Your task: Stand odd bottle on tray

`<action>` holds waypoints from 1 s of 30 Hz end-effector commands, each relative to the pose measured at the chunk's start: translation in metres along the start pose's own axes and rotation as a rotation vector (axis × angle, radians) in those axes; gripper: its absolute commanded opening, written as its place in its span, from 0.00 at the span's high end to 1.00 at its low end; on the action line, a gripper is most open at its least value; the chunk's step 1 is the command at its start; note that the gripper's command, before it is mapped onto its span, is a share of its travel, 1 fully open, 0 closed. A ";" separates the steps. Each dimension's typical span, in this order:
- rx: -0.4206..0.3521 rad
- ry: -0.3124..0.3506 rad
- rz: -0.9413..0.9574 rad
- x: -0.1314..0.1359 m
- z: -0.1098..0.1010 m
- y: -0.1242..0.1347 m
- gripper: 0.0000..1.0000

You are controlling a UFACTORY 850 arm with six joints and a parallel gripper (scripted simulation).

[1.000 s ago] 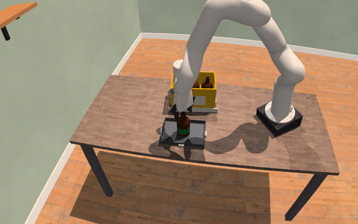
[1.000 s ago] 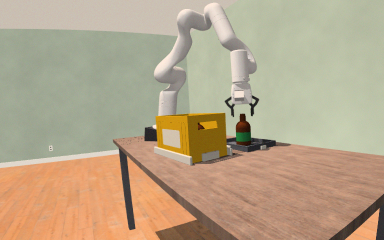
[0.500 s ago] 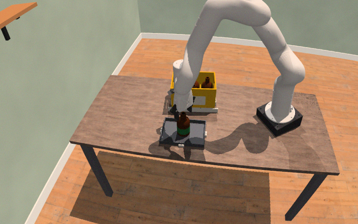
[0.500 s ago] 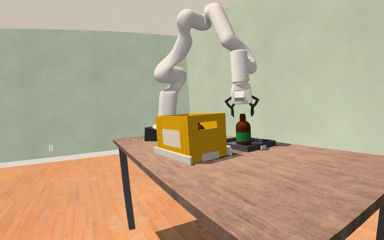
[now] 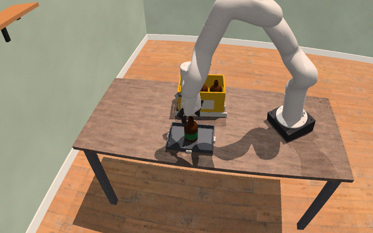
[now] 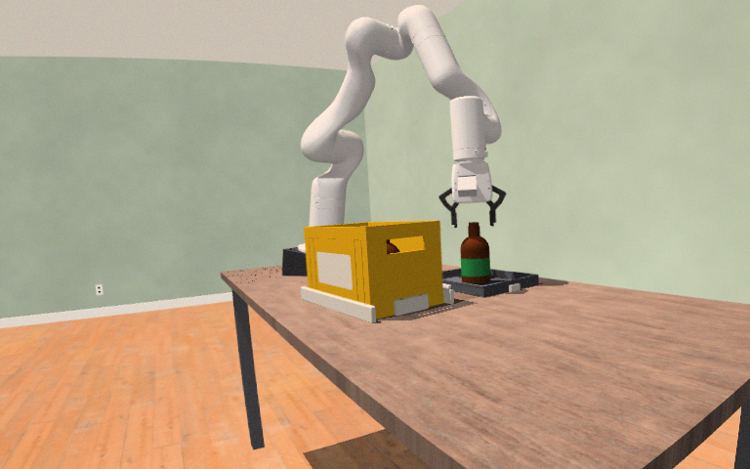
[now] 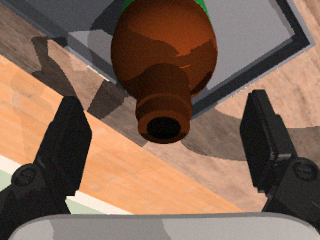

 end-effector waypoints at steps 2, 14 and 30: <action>0.001 -0.002 0.000 -0.001 -0.004 0.000 0.00; 0.001 -0.002 0.000 -0.001 -0.026 0.000 0.00; 0.001 -0.002 0.000 -0.001 -0.063 0.000 0.00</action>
Point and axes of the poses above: the point where the finger pads meet when closed, its own z axis out along the fingers, its own x axis across the jaws, y = z × x, the point moved 1 cm from there along -z, back along the fingers, and after that the axes turned 1 degree about z, right-handed, at the moved point
